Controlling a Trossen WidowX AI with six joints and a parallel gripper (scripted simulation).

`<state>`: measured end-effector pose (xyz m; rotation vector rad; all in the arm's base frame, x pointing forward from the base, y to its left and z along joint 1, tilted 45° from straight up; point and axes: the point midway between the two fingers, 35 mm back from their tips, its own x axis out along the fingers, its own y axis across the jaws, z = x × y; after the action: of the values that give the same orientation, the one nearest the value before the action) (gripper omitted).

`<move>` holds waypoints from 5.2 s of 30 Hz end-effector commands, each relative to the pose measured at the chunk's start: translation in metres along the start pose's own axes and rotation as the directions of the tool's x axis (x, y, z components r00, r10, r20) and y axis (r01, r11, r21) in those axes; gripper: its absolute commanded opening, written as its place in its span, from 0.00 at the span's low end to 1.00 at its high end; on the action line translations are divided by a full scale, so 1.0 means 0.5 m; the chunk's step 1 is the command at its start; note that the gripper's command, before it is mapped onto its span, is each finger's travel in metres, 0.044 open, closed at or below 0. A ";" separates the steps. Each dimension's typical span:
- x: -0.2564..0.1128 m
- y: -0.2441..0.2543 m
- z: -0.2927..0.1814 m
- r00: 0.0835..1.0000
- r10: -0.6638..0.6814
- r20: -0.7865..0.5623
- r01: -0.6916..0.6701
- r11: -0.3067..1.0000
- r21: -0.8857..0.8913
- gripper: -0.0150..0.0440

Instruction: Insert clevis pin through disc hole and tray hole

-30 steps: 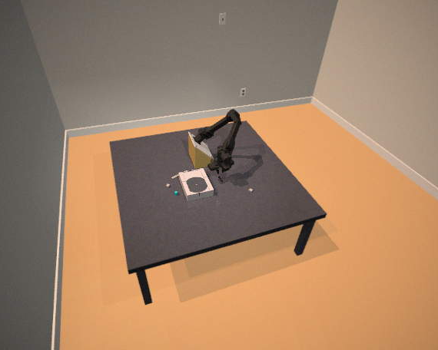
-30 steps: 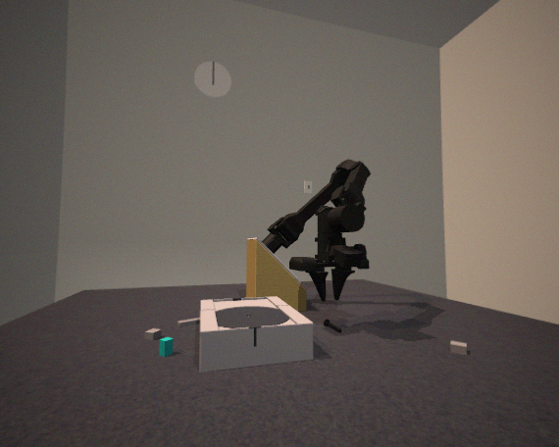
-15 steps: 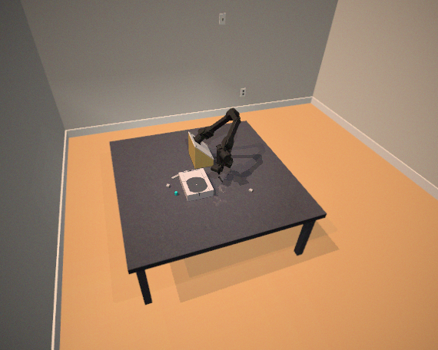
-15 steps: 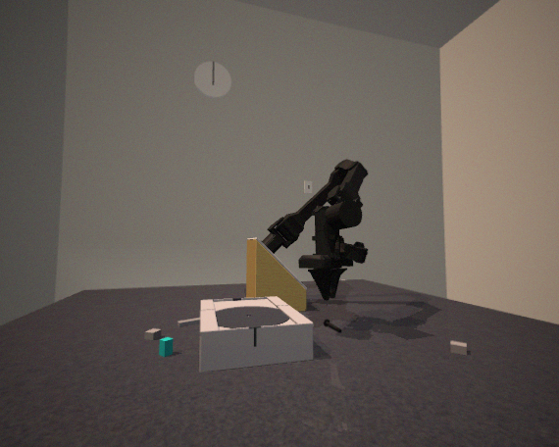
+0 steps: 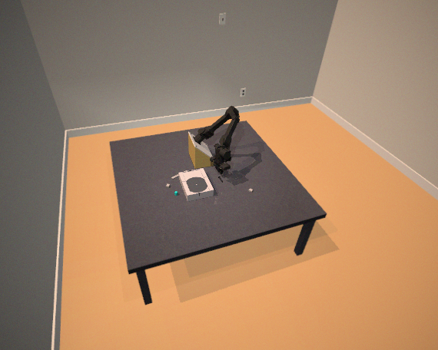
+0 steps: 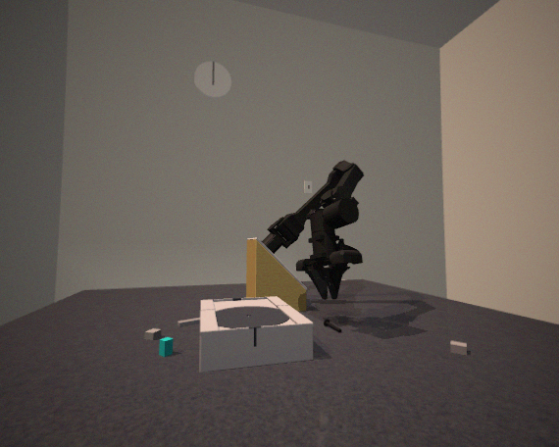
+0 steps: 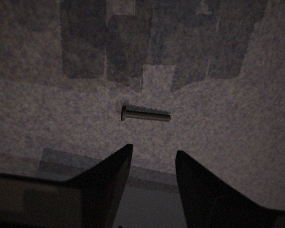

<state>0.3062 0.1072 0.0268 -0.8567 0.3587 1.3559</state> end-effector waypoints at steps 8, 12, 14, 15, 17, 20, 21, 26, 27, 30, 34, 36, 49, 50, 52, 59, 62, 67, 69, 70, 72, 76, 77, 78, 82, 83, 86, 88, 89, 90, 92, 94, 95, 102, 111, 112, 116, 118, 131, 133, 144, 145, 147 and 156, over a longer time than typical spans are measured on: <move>-0.014 0.014 0.011 0.986 -0.169 -0.002 0.018 0.119 -0.993 0.53; -0.014 0.015 0.012 0.985 -0.174 -0.001 0.012 0.074 -0.997 0.53; -0.014 0.015 0.012 0.985 -0.174 -0.001 0.012 0.074 -0.997 0.53; -0.014 0.015 0.012 0.985 -0.174 -0.001 0.012 0.074 -0.997 0.53; -0.014 0.015 0.012 0.985 -0.174 -0.001 0.012 0.074 -0.997 0.53; -0.014 0.015 0.012 0.985 -0.174 -0.001 0.012 0.074 -0.997 0.53; -0.014 0.015 0.012 0.985 -0.174 -0.001 0.012 0.074 -0.997 0.53; -0.014 0.016 0.016 0.985 -0.174 -0.001 0.012 0.074 -0.997 0.53; -0.014 0.016 0.016 0.985 -0.174 -0.001 0.012 0.074 -0.997 0.53; -0.010 0.017 0.015 0.985 -0.174 -0.001 0.012 0.074 -0.997 0.53; -0.001 0.018 0.014 0.985 -0.174 -0.001 0.012 0.074 -0.997 0.53; 0.006 0.019 0.014 0.985 -0.174 -0.001 0.012 0.074 -0.997 0.53; 0.048 0.028 0.016 0.985 -0.174 0.000 0.013 0.075 -0.997 0.53; 0.051 0.029 0.016 0.985 -0.174 0.000 0.013 0.075 -0.997 0.53; 0.058 0.030 0.016 0.985 -0.174 0.000 0.013 0.075 -0.997 0.53; 0.081 0.035 0.016 0.985 -0.173 0.001 0.014 0.075 -0.997 0.53; 0.091 0.037 0.016 0.985 -0.173 0.001 0.014 0.076 -0.997 0.53; 0.107 0.041 0.017 0.985 -0.173 0.001 0.014 0.076 -0.997 0.53; 0.114 0.042 0.017 0.985 -0.173 0.001 0.014 0.076 -0.997 0.53; 0.117 0.042 0.017 0.985 -0.173 0.001 0.015 0.076 -0.997 0.53; 0.123 0.044 0.017 0.985 -0.173 0.001 0.015 0.076 -0.997 0.53; 0.131 0.045 0.017 0.985 -0.173 0.002 0.015 0.076 -0.997 0.53; 0.131 0.045 0.017 0.985 -0.173 0.002 0.015 0.076 -0.997 0.53; 0.131 0.045 0.017 0.985 -0.173 0.002 0.015 0.076 -0.997 0.53; 0.131 0.045 0.017 0.985 -0.173 0.002 0.015 0.076 -0.997 0.53; 0.131 0.045 0.017 0.985 -0.173 0.002 0.015 0.076 -0.997 0.53; 0.131 0.045 0.017 0.985 -0.173 0.002 0.015 0.076 -0.997 0.53; 0.131 0.045 0.017 0.985 -0.173 0.002 0.015 0.076 -0.997 0.53; 0.131 0.045 0.017 0.985 -0.173 0.002 0.015 0.076 -0.997 0.53; 0.131 0.045 0.017 0.985 -0.173 0.002 0.015 0.076 -0.997 0.53; 0.131 0.045 0.017 0.985 -0.173 0.002 0.015 0.076 -0.997 0.53; 0.131 0.045 0.017 0.985 -0.173 0.002 0.015 0.076 -0.997 0.53; 0.131 0.045 0.017 0.985 -0.173 0.002 0.015 0.076 -0.997 0.53; 0.131 0.045 0.017 0.985 -0.173 0.002 0.015 0.076 -0.997 0.28; 0.131 0.045 0.017 0.985 -0.173 0.002 0.015 0.076 -0.997 0.25; 0.131 0.045 0.017 0.985 -0.173 0.002 0.015 0.076 -0.997 0.25; 0.119 0.042 0.017 0.985 -0.173 0.002 0.015 0.075 -0.997 0.25; 0.108 0.040 0.016 0.985 -0.173 0.002 0.015 0.074 -0.997 0.25; 0.026 0.023 0.014 0.985 -0.174 0.001 0.014 0.071 -0.997 0.25; 0.012 0.020 0.014 0.985 -0.174 0.001 0.013 0.071 -0.997 0.25; -0.001 0.015 0.006 0.985 -0.171 -0.007 0.015 0.128 -0.992 0.25; -0.001 0.013 0.003 0.986 -0.168 -0.010 0.018 0.162 -0.987 0.25; -0.001 0.009 -0.002 0.987 -0.163 -0.014 0.024 0.230 -0.973 0.25; -0.006 -0.026 -0.033 0.983 -0.171 -0.066 0.026 0.488 -0.872 0.25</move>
<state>0.3157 0.0978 0.0249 -1.8741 -0.4331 1.3367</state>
